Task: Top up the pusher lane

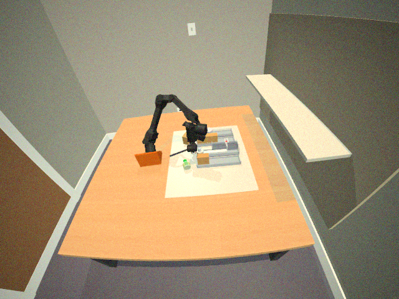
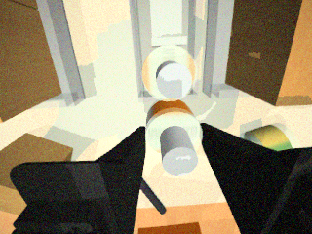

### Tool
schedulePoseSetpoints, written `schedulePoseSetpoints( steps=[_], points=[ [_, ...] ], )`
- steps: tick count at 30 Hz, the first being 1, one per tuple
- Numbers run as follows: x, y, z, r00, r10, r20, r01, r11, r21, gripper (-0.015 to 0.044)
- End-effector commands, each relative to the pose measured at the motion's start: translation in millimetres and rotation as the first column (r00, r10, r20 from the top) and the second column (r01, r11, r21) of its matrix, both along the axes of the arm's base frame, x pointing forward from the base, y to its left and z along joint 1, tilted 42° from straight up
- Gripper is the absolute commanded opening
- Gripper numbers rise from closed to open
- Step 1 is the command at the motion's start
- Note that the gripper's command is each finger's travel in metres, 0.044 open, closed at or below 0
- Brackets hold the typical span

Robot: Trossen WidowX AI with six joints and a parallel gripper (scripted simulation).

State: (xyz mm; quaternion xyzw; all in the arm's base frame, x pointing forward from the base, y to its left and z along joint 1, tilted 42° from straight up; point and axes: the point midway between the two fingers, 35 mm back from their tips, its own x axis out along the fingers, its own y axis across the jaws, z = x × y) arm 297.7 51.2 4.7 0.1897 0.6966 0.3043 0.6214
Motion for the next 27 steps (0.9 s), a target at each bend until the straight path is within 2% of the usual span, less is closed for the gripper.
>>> schedulePoseSetpoints(
  steps=[1,27],
  points=[
    [7,1,0,1.000,-0.003,0.012,0.003,1.000,0.003,0.0000],
    [19,4,-1,1.000,-0.003,0.013,0.003,1.000,0.003,0.0000]
  ],
)
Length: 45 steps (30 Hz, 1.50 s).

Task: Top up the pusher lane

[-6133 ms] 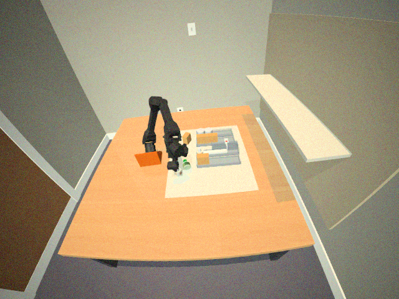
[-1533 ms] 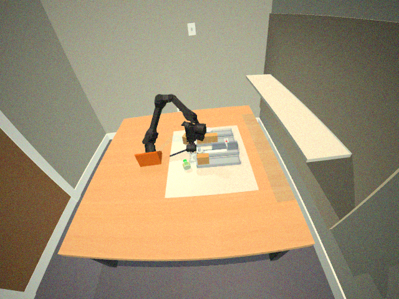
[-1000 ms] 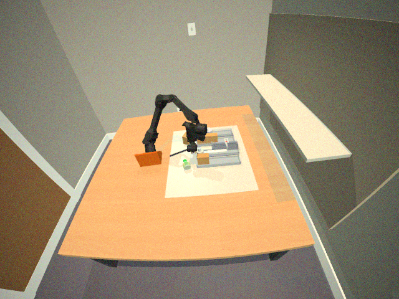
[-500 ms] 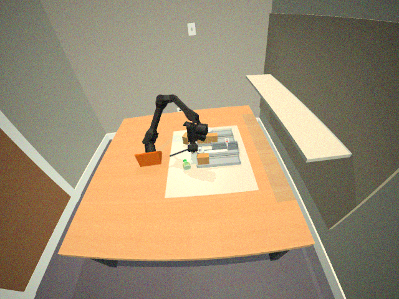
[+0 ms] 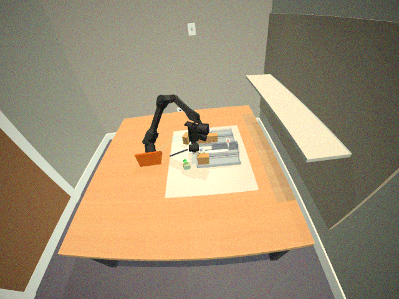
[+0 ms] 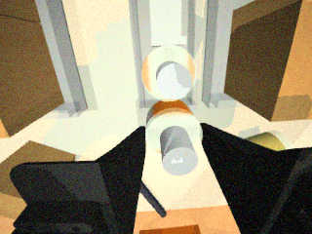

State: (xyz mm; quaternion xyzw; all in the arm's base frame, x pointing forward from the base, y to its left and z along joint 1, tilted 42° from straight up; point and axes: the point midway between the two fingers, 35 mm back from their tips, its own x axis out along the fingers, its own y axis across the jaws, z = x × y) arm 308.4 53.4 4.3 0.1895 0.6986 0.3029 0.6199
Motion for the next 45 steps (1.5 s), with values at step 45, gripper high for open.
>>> schedulePoseSetpoints(
  steps=[45],
  points=[
    [29,7,-2,1.000,-0.003,0.019,0.003,1.000,0.006,0.0000]
  ],
)
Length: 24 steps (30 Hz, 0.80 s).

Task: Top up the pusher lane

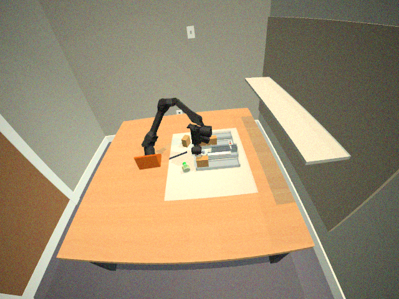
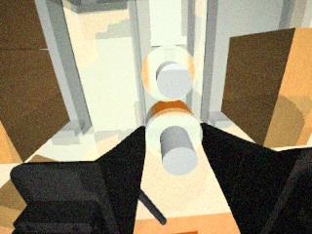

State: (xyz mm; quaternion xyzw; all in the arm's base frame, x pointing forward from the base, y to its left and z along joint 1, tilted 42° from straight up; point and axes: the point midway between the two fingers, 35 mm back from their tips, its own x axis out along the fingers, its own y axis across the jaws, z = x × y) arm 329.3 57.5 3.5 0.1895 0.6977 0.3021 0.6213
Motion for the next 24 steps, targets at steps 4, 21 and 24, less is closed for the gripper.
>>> schedulePoseSetpoints(
  steps=[4,21,24],
  points=[
    [10.1,3.2,-1.4,1.000,-0.001,0.016,0.001,1.000,0.007,0.0000],
    [17.5,4.3,-0.8,1.000,-0.001,0.017,0.001,1.000,0.008,0.0000],
    [18.5,4.3,-0.5,1.000,-0.001,0.017,0.001,1.000,0.008,0.0000]
  ],
)
